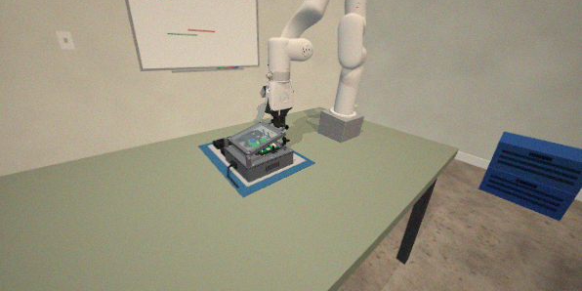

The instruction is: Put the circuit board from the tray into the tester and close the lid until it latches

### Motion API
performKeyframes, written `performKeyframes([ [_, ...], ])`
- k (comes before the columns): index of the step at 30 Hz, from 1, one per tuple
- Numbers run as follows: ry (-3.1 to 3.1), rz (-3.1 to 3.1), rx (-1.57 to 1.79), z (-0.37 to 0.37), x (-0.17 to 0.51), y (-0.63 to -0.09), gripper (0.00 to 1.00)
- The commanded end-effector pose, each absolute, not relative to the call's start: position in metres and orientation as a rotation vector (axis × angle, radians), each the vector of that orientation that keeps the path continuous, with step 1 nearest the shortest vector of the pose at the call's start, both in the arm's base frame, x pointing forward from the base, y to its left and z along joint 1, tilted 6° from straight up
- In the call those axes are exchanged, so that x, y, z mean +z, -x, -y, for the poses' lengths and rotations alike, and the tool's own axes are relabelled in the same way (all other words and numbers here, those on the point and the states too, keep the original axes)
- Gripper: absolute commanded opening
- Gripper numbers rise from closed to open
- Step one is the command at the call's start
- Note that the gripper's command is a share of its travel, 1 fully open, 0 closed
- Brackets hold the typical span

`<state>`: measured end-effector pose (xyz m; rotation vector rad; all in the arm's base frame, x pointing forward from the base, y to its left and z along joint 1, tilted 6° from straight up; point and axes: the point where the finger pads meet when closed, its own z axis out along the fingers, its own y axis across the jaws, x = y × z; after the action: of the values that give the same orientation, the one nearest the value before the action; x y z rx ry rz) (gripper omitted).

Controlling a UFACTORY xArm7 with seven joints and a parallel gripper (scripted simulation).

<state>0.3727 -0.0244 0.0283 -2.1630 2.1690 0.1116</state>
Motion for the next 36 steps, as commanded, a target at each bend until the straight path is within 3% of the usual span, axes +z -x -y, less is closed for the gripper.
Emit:
performKeyframes([
  [1, 2.164, -2.171, 0.107, 0.024, 0.022, -0.373, 0.00],
  [36, 2.164, -2.171, 0.107, 0.021, -0.005, -0.369, 0.00],
])
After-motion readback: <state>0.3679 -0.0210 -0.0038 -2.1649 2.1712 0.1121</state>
